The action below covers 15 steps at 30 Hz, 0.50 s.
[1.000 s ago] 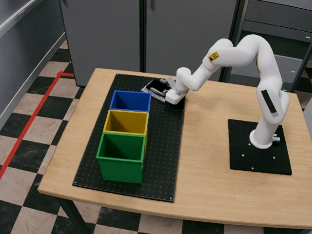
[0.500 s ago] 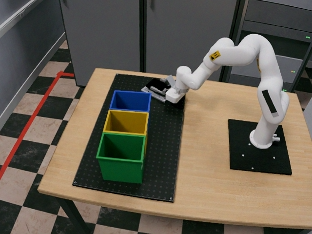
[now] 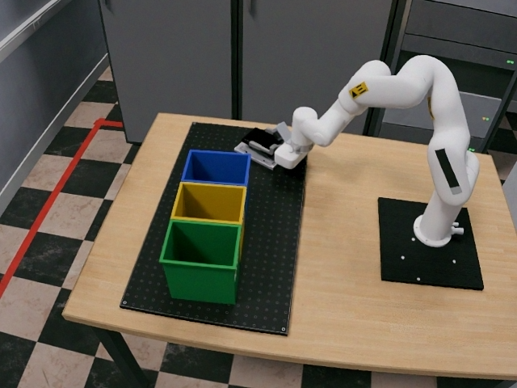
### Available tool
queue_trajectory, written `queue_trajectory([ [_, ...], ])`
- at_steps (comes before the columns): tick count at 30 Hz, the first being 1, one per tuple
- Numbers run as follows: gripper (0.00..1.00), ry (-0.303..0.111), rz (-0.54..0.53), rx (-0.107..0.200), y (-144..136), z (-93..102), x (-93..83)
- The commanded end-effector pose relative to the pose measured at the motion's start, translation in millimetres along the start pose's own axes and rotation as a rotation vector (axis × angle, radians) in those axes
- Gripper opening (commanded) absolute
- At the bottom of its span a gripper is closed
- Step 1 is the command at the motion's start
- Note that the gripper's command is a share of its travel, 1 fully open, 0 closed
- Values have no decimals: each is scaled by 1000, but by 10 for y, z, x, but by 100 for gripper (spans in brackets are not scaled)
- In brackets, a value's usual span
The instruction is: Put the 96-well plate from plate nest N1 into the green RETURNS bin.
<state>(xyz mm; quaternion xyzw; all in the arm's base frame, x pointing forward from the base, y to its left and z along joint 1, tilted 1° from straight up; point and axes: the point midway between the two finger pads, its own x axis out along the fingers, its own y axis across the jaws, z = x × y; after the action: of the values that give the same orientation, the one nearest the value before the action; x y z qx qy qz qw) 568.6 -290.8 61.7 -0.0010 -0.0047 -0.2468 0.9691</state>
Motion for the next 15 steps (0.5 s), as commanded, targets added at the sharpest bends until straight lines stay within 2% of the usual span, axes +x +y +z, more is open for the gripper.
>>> queue_trajectory([
  [1,0,-4,0,7,0,91,11],
  [15,0,-4,0,7,-2,292,11],
])
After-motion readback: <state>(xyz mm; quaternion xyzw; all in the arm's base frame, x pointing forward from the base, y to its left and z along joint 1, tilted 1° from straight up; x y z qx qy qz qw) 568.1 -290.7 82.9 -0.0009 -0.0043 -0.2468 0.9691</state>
